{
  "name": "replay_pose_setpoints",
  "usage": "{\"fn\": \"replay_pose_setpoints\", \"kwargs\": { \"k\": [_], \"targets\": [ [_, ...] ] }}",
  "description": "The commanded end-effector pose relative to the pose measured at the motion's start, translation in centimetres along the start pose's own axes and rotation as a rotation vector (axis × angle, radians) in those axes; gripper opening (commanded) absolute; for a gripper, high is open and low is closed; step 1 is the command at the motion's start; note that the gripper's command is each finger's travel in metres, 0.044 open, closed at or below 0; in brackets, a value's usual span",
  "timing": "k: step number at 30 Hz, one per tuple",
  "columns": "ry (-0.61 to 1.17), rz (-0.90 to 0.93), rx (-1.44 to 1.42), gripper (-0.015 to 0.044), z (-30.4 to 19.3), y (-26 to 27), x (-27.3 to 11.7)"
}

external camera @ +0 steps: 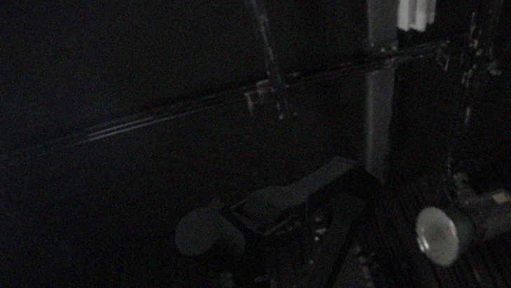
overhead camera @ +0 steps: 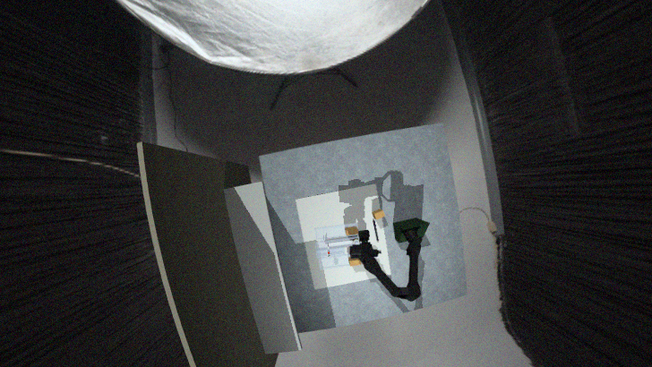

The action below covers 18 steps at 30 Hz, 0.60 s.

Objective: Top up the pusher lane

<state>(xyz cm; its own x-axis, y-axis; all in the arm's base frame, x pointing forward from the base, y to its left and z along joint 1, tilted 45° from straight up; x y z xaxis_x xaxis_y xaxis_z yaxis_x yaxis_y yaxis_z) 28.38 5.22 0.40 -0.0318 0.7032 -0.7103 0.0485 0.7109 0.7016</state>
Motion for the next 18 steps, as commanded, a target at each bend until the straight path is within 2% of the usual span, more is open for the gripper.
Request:
{"fn": "replay_pose_setpoints", "kwargs": {
  "k": [1, 18],
  "targets": [
    [-0.004, 0.003, 0.0, 0.0, 0.35, 0.08, -0.04],
    [-0.004, 0.003, 0.0, 0.0, 1.07, 0.12, 0.0]
  ]
}}
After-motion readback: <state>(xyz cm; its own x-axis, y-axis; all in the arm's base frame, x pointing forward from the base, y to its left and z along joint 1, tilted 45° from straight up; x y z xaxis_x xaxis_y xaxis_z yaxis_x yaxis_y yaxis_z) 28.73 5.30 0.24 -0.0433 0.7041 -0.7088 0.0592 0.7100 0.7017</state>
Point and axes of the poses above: the point midway between the two fingers, 35 mm back from their tips, its own x axis out along the fingers, its own y axis across the jaws, z = x × y, the point moved 3 cm from there along -x, back along the fingers, and after that the axes turned 2 degrees about x, right-handed, at the moved point
